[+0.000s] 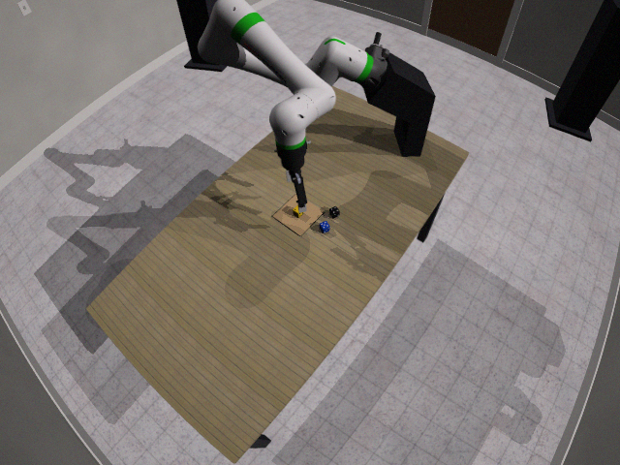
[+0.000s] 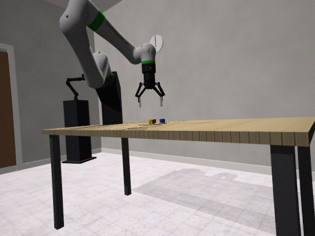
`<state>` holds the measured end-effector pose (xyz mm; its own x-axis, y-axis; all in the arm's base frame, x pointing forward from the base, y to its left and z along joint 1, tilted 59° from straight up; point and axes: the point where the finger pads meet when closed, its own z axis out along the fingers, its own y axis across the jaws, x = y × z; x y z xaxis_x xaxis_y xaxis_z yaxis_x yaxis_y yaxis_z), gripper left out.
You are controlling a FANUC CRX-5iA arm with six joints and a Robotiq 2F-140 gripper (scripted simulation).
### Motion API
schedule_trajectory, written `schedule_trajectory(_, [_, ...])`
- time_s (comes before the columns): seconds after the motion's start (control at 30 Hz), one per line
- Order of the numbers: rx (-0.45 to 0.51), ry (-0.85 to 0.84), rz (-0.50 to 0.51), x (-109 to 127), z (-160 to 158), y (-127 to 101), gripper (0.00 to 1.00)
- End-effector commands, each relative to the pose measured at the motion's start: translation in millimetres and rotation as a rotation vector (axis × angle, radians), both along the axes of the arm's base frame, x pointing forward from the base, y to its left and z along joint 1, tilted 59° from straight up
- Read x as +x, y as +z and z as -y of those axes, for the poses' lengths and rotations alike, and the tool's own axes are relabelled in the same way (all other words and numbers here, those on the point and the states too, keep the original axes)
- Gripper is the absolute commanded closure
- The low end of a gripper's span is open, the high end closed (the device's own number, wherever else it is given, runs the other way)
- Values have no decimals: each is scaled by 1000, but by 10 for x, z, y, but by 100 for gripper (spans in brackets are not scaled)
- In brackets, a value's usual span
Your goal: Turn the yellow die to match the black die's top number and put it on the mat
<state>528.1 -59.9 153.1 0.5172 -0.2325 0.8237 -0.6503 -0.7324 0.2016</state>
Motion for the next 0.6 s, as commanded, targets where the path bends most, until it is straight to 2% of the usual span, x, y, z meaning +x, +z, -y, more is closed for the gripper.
schedule_trajectory(0.0, [37, -41, 63, 0, -3, 0, 0])
schedule_trajectory(0.07, [115, -114, 153, 0, -2, -1, 0])
schedule_trajectory(0.2, [163, -159, 208, 1, -1, -1, 0])
schedule_trajectory(0.5, [334, -319, 404, 1, 0, -1, 0])
schedule_trajectory(0.57, [334, -319, 404, 1, 0, -1, 0])
